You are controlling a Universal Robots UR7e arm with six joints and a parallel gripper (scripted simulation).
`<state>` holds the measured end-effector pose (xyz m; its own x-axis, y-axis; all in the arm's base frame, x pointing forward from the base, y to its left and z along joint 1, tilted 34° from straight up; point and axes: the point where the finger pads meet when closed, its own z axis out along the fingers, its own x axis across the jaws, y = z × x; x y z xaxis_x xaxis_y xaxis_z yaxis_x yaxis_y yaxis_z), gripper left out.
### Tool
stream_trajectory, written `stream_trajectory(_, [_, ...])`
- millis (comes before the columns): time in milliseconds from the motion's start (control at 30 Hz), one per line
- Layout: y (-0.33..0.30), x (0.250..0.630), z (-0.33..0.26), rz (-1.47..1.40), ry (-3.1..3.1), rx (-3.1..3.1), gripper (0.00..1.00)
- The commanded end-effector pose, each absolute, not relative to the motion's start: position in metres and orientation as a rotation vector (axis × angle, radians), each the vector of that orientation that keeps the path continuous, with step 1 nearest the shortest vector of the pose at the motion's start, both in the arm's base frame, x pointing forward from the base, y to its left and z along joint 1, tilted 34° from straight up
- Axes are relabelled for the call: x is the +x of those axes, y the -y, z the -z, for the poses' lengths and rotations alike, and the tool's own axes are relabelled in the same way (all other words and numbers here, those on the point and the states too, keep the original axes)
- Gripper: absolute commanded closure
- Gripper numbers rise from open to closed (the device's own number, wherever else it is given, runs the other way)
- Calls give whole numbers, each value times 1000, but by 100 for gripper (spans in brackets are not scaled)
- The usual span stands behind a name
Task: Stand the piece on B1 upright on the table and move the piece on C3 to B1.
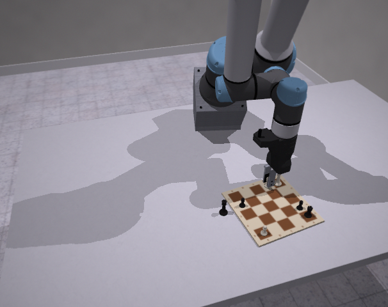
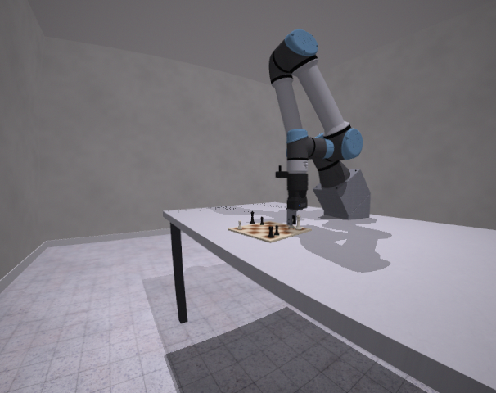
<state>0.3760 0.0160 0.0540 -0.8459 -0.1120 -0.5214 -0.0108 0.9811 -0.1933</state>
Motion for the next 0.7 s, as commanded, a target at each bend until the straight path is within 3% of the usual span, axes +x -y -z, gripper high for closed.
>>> stream_trajectory(0, [-15,377,-55,249,-2567,-84,56])
stream_trajectory(67, [-15,377,-55,249,-2567,-84,56])
stream_trajectory(100, [-15,377,-55,249,-2567,-84,42])
stream_trajectory(167, [-15,377,-55,249,-2567,-84,42])
stream_trajectory(200, [-15,377,-55,249,-2567,-84,27])
stream_trajectory(667, [-15,377,-55,249,-2566,-84,27])
